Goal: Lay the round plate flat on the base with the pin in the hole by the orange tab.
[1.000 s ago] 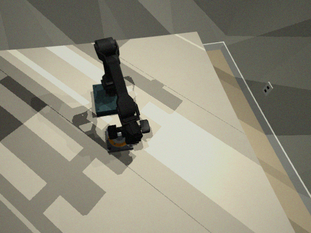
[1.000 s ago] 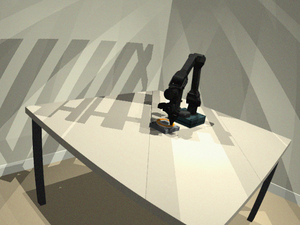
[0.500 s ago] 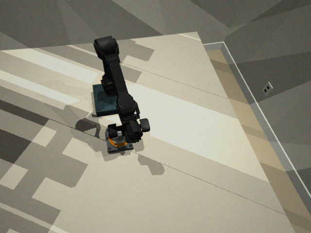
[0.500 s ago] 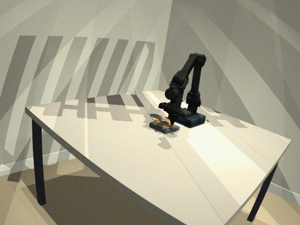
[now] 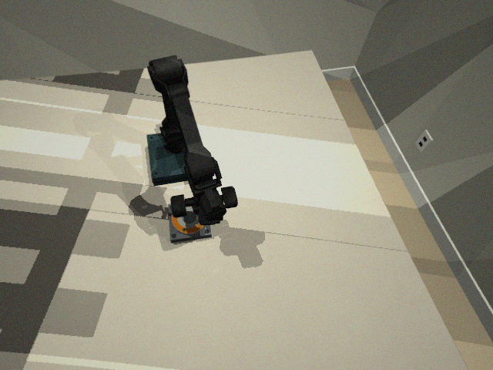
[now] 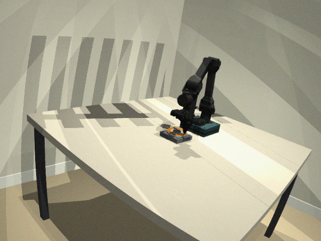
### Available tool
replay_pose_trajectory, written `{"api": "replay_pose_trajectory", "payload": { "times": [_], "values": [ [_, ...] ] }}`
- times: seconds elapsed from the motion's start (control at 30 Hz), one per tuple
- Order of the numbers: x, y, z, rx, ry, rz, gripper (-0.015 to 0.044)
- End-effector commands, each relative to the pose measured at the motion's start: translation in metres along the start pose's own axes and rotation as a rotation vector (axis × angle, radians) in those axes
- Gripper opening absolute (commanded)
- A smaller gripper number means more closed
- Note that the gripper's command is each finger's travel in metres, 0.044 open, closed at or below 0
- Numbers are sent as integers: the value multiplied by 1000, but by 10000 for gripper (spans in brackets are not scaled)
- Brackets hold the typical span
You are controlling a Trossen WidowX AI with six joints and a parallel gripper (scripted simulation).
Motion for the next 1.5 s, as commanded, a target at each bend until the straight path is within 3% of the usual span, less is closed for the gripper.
{"api": "replay_pose_trajectory", "payload": {
  "times": [0.0,1.47],
  "values": [
    [1,-3,-6,21,-2,2,0],
    [-2,-3,-26,22,-2,2,0]
  ]
}}
Point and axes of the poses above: the point midway between the two fingers, 35 mm back from their tips, its own y axis back along the fingers, its own x axis across the jaws, z = x × y, the point moved 4 cm from there along y, back along the fingers, and after that the axes turned 7 degrees about y, right-handed, at the moved point
